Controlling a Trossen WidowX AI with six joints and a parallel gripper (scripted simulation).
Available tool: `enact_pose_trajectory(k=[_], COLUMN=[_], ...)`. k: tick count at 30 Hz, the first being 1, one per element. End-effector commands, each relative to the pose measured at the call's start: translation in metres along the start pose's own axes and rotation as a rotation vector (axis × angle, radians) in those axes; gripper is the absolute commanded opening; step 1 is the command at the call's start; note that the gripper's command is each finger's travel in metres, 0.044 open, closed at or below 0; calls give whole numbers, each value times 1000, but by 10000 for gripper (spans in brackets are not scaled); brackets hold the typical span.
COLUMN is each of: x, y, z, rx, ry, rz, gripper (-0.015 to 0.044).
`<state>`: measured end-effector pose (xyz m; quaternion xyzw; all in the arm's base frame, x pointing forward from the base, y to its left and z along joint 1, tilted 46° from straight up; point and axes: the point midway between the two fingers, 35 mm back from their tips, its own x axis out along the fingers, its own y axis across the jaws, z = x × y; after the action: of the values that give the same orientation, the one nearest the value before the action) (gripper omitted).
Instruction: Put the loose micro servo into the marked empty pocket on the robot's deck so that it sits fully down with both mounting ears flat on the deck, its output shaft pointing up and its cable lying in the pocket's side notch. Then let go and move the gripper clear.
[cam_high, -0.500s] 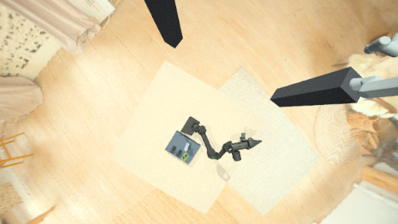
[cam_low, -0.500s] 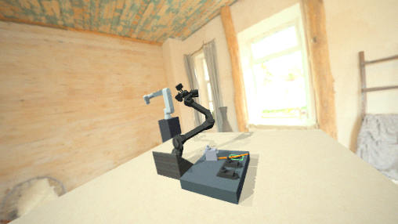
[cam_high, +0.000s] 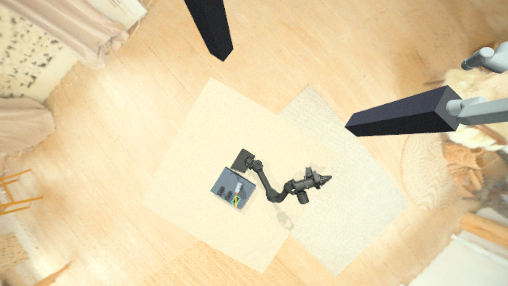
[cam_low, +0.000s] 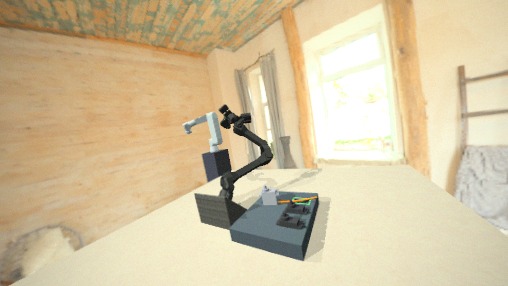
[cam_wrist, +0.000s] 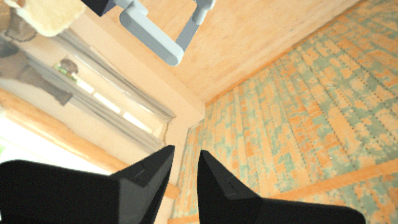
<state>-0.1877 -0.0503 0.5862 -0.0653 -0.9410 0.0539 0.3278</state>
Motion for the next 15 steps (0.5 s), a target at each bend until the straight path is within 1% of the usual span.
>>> enact_pose_trajectory(k=[1,12,15], x=[-1,-18,-22], y=[-19,-86,-94], z=[7,26,26], rx=[-58,-253,-258], ry=[-19,-40,-37], rz=[-69,-338,-371], gripper=[0,0,0])
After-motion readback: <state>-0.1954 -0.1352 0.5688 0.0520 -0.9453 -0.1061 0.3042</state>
